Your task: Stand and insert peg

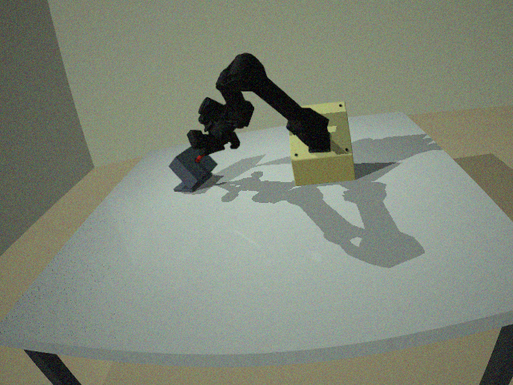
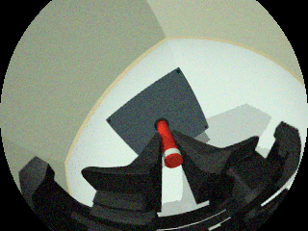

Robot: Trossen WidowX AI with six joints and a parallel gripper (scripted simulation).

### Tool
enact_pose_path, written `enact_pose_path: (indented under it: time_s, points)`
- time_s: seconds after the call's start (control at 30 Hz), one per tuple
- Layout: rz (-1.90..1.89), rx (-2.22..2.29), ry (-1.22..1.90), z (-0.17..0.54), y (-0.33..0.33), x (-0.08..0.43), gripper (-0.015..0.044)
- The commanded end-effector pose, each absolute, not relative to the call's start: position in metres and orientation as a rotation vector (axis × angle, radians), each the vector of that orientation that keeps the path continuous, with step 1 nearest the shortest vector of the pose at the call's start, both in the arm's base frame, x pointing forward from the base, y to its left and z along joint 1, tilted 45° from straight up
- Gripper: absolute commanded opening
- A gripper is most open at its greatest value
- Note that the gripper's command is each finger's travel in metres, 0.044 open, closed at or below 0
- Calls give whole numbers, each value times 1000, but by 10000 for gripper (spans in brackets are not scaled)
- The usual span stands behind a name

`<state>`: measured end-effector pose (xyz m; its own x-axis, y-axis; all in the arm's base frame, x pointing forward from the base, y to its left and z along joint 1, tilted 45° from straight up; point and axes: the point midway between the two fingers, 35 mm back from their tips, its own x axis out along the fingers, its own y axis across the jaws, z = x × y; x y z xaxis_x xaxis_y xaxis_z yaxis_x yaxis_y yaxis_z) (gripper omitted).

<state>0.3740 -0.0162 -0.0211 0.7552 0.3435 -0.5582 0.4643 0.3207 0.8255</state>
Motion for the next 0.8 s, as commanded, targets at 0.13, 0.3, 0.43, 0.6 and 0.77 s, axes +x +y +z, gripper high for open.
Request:
enact_pose_path:
  time_s: [0.13,0.3,0.43,0.6,0.77]
  points:
    - [-94,1280,761,-24,-15,379,0]
    - [-94,1280,761,-26,-14,381,0]
    - [-94,1280,761,-27,-13,382,0]
    - [-94,1280,761,-29,-12,385,0]
    - [-94,1280,761,-29,-11,387,0]
